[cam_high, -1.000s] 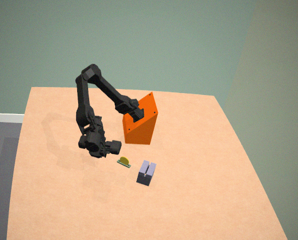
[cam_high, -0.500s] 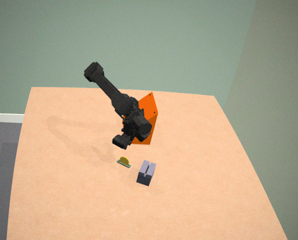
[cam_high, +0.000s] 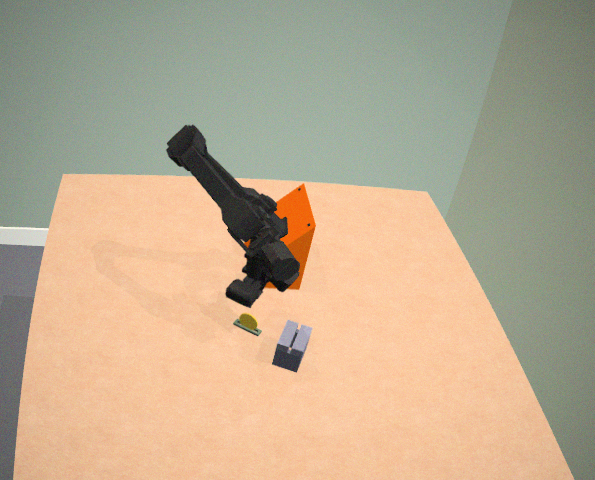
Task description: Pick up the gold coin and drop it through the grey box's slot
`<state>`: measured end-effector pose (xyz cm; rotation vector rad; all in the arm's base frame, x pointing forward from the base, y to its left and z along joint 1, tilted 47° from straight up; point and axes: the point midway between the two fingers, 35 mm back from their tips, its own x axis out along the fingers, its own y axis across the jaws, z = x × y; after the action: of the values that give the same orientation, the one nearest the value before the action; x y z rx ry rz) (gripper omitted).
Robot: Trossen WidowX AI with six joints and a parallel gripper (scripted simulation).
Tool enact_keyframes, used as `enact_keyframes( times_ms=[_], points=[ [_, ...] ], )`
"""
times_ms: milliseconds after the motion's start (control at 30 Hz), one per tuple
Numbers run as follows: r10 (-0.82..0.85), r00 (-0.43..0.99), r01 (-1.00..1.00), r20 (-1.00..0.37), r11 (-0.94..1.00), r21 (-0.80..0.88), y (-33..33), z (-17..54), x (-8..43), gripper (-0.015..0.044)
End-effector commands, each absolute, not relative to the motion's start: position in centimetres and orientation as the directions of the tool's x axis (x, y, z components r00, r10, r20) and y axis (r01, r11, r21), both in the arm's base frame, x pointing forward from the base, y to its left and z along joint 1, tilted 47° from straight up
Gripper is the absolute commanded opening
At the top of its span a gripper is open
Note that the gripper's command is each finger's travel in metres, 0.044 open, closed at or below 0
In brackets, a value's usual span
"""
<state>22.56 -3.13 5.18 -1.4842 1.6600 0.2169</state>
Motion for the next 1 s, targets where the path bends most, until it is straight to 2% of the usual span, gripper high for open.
enact_keyframes(
  times_ms=[0, 967],
  points=[
    [-0.723, 0.099, -0.875, -0.684, 0.264, -0.406, -3.7, 4.7, 22.6, 0.0161],
    [-0.722, 0.099, -0.875, -0.685, 0.265, -0.405, -7.2, 1.3, 23.3, 0.0161]
  ],
)
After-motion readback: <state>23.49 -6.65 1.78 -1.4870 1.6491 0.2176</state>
